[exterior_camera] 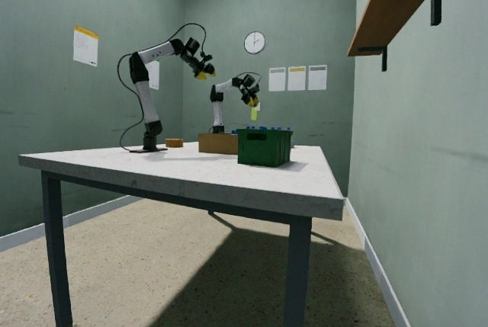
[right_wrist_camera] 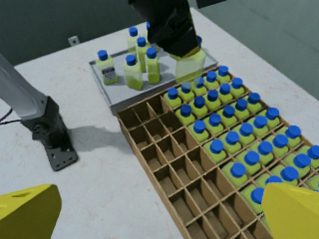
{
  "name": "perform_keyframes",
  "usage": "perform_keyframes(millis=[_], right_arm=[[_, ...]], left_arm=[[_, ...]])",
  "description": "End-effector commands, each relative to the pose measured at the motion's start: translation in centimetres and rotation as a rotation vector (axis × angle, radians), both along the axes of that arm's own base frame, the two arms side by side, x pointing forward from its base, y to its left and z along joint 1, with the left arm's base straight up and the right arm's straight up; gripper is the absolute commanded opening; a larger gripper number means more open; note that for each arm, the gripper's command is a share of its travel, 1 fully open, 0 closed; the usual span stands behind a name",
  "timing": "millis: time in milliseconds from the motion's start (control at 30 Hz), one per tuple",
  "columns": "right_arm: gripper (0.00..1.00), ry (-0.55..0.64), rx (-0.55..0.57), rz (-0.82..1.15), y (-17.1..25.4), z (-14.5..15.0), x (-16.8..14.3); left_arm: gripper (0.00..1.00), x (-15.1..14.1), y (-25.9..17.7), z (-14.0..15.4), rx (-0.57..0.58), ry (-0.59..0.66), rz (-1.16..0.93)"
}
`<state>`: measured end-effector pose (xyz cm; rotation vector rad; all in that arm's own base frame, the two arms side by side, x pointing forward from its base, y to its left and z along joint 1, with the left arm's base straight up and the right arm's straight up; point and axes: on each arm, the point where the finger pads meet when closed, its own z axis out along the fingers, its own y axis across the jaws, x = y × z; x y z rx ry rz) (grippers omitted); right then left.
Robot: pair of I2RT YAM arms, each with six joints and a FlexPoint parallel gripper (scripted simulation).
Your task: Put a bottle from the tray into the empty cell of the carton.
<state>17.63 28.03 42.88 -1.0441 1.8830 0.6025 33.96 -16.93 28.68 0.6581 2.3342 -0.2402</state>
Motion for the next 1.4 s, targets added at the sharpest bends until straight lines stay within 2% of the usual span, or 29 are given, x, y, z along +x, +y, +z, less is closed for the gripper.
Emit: perform_keyframes(millis=[0,200,367,400,467,667,867,1067,1367], right_arm=[[1.0,0.007,-0.007,-0.02,-1.5,0.0,-0.4],[1.0,0.018,-0.024,-0.023,-2.9,-0.2,-1.2],[1.0,0.028,-0.04,-0.024,-4.0,-0.5,-1.9],[1.0,0.03,-0.043,-0.025,-4.3,-0.5,-2.0],[1.0,0.03,-0.043,-0.025,-4.3,-0.5,-2.0],[1.0,0.042,-0.062,-0.026,-5.6,-0.9,-2.9],[1.0,0.056,-0.107,0.036,-6.4,-1.7,-4.3],[1.0,0.058,-0.123,0.113,-6.8,-1.9,-5.8],[1.0,0.056,-0.127,0.14,-7.7,-1.9,-6.6]], left_arm=[[0.16,-1.4,-1.9,1.9,-0.043,-0.121,0.08],[0.16,-7.6,-6.8,1.1,-0.108,-0.154,0.011],[0.16,-12.8,-9.3,-0.1,-0.155,-0.156,-0.061],[0.16,-13.9,-9.6,-0.7,-0.149,-0.144,-0.081],[0.16,-13.9,-9.6,-0.7,-0.149,-0.144,-0.081],[0.16,-19.6,-11.8,-4.4,-0.088,-0.083,-0.212],[0.16,-23.5,-13.0,-6.7,-0.052,-0.05,-0.323],[0.16,-24.4,-13.5,-6.9,-0.055,-0.044,-0.374],[0.16,-22.7,-13.7,-7.3,-0.042,-0.039,-0.397]])
